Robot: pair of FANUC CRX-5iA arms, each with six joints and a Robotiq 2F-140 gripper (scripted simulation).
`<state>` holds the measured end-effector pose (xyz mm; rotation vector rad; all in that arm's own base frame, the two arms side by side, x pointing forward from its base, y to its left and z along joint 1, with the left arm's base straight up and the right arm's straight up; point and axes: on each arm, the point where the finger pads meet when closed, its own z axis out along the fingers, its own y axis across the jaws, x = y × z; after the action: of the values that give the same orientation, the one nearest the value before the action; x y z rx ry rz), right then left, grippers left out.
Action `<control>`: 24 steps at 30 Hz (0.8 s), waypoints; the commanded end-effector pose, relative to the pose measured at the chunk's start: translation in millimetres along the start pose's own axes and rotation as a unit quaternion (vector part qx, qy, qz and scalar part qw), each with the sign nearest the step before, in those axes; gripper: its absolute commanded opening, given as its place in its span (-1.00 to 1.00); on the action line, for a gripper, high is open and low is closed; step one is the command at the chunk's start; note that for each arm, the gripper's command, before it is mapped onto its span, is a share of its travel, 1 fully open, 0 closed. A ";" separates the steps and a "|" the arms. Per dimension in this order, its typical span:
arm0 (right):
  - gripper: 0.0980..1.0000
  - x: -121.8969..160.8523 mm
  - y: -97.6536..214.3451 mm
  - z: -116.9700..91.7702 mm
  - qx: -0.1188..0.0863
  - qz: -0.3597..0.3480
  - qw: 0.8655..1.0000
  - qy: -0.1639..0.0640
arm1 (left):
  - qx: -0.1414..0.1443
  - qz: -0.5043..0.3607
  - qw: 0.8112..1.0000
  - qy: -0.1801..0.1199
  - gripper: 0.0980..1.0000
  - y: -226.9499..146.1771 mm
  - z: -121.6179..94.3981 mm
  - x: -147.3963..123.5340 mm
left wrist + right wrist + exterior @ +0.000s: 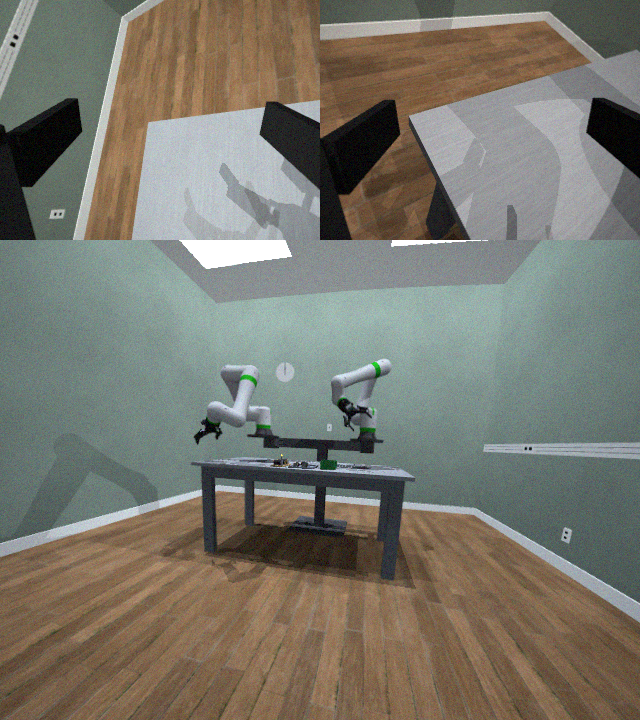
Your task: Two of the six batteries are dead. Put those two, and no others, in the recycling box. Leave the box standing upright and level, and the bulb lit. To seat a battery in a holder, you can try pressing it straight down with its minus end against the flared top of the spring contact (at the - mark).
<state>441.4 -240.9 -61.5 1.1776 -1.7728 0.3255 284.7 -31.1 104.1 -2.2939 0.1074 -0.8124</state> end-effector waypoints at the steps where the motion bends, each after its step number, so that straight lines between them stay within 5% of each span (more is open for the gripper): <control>1: 1.00 10.2 0.0 4.9 -0.010 -0.007 1.000 -0.012 | -0.009 0.009 1.000 0.018 1.00 8.4 0.9 15.8; 6: 1.00 23.0 0.7 12.7 -0.023 -0.017 0.999 -0.029 | -0.020 0.024 0.999 0.043 1.00 20.3 1.1 37.2; 13: 1.00 67.5 6.5 40.1 -0.059 -0.050 0.993 -0.092 | -0.058 0.081 0.986 0.134 1.00 65.7 -6.9 112.6; 19: 1.00 111.2 17.0 67.6 -0.080 -0.080 0.981 -0.158 | -0.096 0.158 0.952 0.244 1.00 120.6 -33.0 189.7; 21: 1.00 111.2 17.0 67.6 -0.080 -0.080 0.981 -0.158 | -0.096 0.158 0.952 0.244 1.00 120.6 -33.0 189.7; 24: 1.00 140.5 26.7 86.1 -0.085 -0.097 0.971 -0.203 | -0.115 0.208 0.921 0.309 1.00 159.4 -58.0 235.1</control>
<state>376.1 -341.3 -0.6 1.3042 -1.9239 -0.1045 429.2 -207.1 151.7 -2.1004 0.8159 -1.2295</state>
